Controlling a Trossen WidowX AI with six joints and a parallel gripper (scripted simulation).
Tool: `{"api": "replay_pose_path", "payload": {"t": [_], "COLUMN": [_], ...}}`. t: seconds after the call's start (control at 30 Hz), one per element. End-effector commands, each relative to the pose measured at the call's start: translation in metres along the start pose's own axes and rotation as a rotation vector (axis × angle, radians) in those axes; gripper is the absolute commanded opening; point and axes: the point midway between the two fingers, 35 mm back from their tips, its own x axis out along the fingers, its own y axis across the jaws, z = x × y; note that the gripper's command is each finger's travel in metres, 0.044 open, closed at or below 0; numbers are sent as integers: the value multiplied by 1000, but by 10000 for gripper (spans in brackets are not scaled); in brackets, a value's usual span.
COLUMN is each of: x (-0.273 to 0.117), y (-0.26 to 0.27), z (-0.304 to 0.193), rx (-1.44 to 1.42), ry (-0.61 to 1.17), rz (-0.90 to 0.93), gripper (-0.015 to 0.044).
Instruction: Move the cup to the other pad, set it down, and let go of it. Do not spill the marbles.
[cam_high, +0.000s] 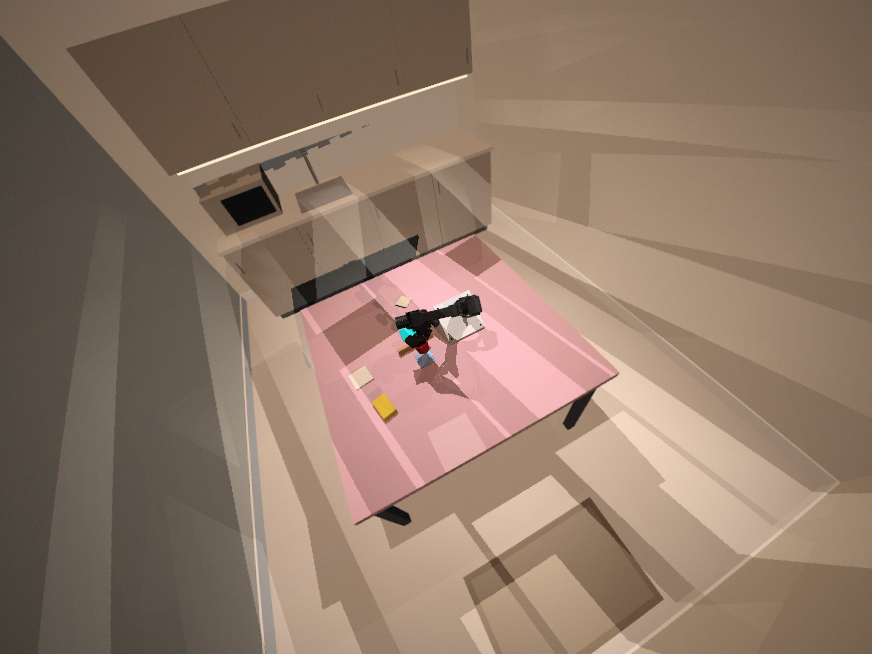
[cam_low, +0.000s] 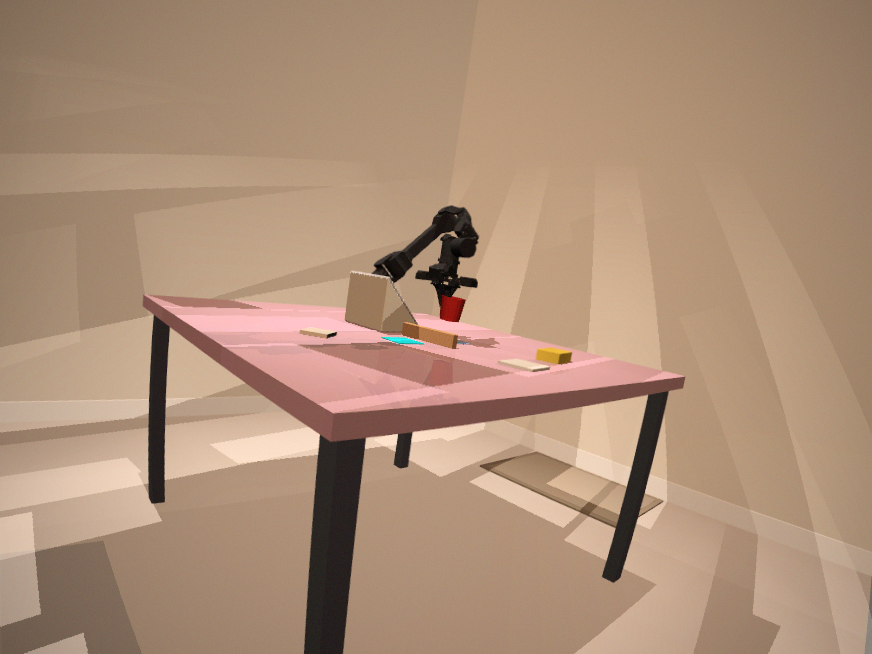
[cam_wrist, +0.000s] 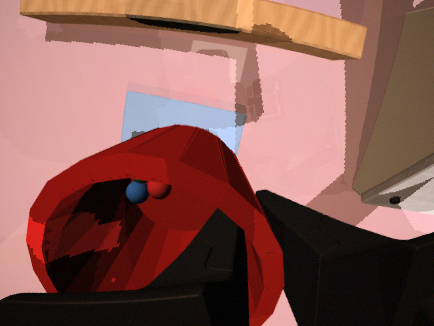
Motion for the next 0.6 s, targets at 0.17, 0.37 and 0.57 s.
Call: {"api": "replay_pose_path", "payload": {"t": [0.17,0.37,0.57], "x": [0,0,0], "y": [0,0,-1], "z": [0,0,4], "rx": [0,0,-1], "ry": [0,0,-1], "rz": [0,0,0], "gripper": [0,0,0]}}
